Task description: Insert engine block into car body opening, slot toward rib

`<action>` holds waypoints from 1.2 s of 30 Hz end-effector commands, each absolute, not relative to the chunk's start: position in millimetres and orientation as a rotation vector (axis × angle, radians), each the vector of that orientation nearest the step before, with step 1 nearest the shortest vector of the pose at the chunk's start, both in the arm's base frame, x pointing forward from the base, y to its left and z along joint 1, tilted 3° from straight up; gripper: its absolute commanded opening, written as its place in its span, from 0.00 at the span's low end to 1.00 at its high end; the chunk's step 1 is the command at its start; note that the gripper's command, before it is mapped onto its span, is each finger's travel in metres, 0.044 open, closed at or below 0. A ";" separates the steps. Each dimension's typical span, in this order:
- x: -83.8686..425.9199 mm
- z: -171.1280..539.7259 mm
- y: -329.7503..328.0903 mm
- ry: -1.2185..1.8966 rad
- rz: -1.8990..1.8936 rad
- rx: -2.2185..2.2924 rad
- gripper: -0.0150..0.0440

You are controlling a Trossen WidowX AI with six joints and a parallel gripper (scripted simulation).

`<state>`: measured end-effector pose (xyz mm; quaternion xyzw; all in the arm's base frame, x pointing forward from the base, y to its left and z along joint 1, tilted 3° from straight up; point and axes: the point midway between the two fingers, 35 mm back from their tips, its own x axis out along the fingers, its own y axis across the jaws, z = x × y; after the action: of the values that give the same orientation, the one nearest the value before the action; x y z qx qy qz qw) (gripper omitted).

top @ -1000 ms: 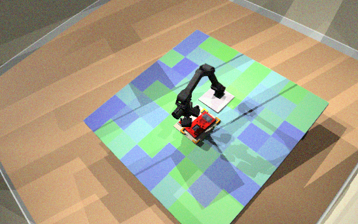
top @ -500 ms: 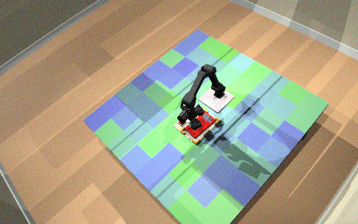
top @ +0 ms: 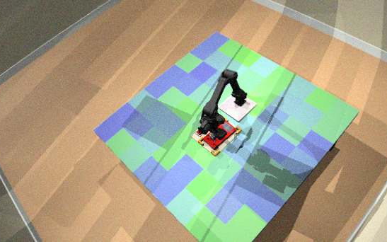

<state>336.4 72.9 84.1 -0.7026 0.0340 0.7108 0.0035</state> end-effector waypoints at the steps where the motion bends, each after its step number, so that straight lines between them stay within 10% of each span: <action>1: 335.5 83.3 73.7 0.069 2.245 -2.212 0.52; 36: 335.2 83.2 74.7 0.129 2.215 -2.184 0.52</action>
<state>335.4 73.8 83.3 -0.7016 0.0496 0.7106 0.0185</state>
